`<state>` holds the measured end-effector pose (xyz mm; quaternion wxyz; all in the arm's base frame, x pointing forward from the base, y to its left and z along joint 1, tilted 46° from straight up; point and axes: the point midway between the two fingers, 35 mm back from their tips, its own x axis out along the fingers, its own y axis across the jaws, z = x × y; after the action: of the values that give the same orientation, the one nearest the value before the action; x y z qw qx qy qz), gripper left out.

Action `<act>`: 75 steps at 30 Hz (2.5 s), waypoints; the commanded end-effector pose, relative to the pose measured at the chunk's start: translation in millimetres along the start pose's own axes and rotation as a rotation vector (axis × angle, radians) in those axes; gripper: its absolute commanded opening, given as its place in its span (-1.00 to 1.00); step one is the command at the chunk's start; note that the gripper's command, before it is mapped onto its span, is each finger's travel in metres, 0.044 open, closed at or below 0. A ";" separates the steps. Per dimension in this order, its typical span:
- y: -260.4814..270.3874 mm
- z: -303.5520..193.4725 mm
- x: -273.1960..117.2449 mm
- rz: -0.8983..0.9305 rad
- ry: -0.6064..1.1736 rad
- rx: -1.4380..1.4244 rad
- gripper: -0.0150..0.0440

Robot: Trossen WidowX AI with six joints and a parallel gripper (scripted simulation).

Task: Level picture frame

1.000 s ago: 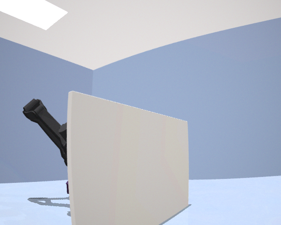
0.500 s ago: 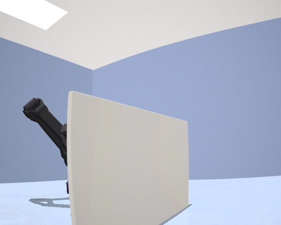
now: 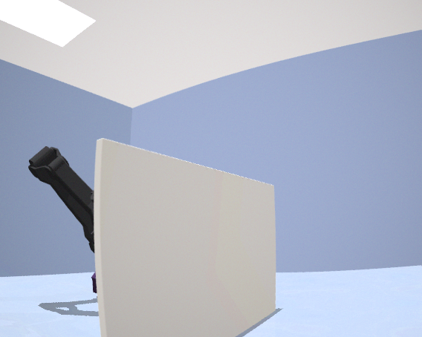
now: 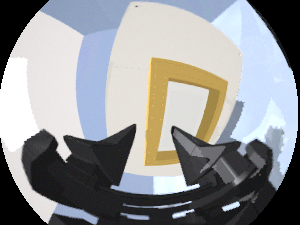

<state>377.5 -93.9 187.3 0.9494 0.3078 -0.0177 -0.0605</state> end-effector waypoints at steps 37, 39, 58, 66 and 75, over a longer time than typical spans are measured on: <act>1.1 1.9 4.0 0.002 -0.006 0.006 0.12; 1.1 1.9 4.0 0.002 -0.006 0.006 -0.06; 1.7 1.6 4.0 0.002 -0.006 0.006 -0.49; 3.9 1.3 3.9 0.002 -0.006 0.006 -0.49; 6.9 1.2 3.9 0.002 -0.006 0.006 -0.49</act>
<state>381.3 -92.7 190.3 0.9490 0.3079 -0.0203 -0.0648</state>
